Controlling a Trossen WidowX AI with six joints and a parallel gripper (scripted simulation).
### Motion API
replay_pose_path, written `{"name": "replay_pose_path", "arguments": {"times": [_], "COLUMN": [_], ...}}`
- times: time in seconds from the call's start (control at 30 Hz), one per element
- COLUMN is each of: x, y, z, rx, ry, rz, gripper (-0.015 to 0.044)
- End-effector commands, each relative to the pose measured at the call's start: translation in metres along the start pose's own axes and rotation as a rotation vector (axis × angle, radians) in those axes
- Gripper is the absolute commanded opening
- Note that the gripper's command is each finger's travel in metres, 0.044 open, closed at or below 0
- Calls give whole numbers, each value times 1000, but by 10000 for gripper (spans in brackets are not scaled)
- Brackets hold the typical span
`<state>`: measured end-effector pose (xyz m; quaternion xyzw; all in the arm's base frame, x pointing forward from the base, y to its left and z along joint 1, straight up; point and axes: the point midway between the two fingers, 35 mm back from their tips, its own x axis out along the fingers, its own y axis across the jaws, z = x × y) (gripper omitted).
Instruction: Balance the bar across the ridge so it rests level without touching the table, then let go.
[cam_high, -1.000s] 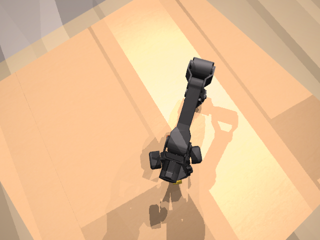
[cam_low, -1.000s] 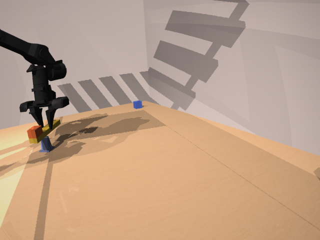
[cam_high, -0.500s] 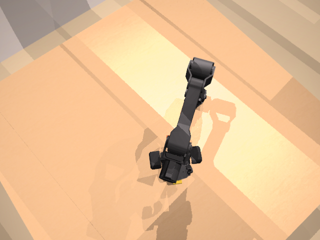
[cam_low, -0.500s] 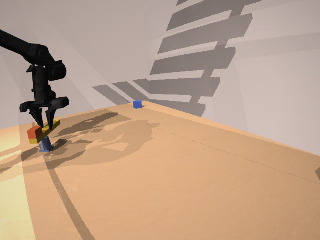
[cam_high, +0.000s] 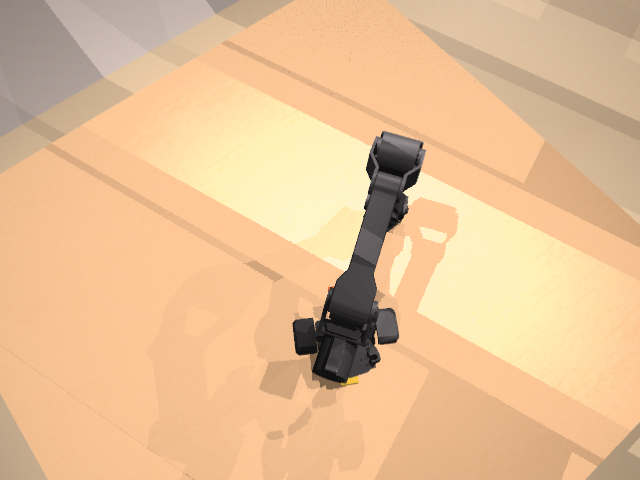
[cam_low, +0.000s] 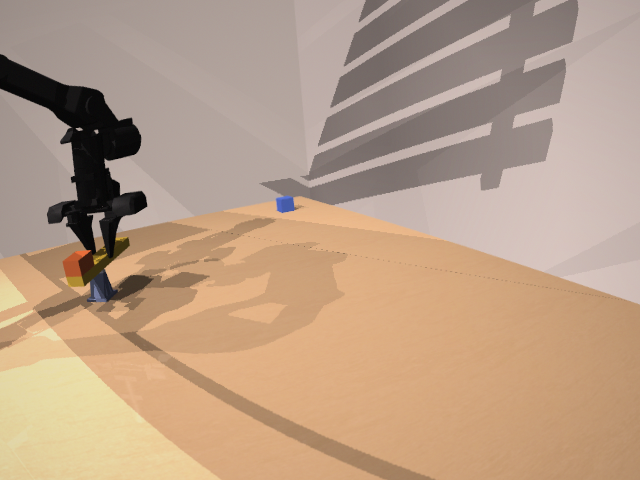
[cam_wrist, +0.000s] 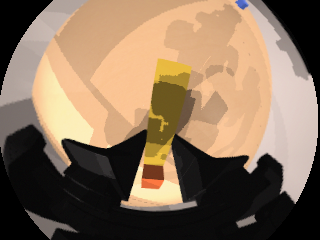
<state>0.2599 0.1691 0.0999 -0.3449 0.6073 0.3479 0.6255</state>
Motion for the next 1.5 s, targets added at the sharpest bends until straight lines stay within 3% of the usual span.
{"name": "replay_pose_path", "arguments": {"times": [0.0, 1.47], "x": [1, 5], "y": [0, 0], "z": [0, 0], "rx": [3, 3], "ry": [2, 2], "rz": [-2, -2], "gripper": [0, 0]}}
